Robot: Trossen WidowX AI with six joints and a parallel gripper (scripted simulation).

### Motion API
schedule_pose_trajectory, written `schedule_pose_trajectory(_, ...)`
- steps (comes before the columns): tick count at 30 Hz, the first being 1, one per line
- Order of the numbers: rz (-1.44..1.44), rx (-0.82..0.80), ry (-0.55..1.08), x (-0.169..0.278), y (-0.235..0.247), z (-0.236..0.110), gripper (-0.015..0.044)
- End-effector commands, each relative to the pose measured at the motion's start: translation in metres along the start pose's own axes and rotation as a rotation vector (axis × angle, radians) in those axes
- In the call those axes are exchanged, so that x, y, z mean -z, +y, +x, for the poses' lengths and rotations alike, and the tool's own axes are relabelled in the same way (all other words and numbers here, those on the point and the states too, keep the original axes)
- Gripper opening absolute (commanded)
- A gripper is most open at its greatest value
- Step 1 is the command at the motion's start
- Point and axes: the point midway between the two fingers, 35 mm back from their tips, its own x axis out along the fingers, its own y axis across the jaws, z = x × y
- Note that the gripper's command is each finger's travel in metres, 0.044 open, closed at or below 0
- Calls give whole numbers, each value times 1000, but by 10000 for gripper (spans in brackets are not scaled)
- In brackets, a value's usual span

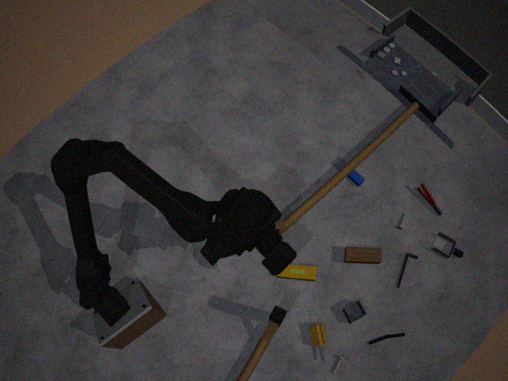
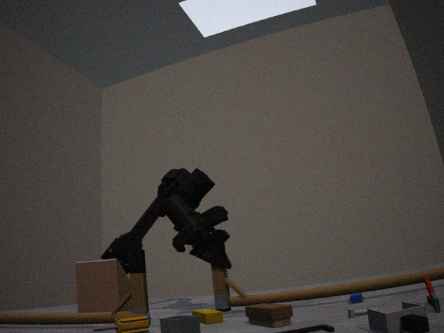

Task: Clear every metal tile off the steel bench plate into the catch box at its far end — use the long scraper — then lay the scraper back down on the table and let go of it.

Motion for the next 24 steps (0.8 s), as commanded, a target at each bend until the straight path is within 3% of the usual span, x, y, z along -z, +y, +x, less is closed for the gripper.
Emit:
schedule_pose_trajectory(1, -10, -1, -15, 0, 1, -6, 0)
schedule_pose_trajectory(24, -9, -3, -20, 23, 7, -20, 0)
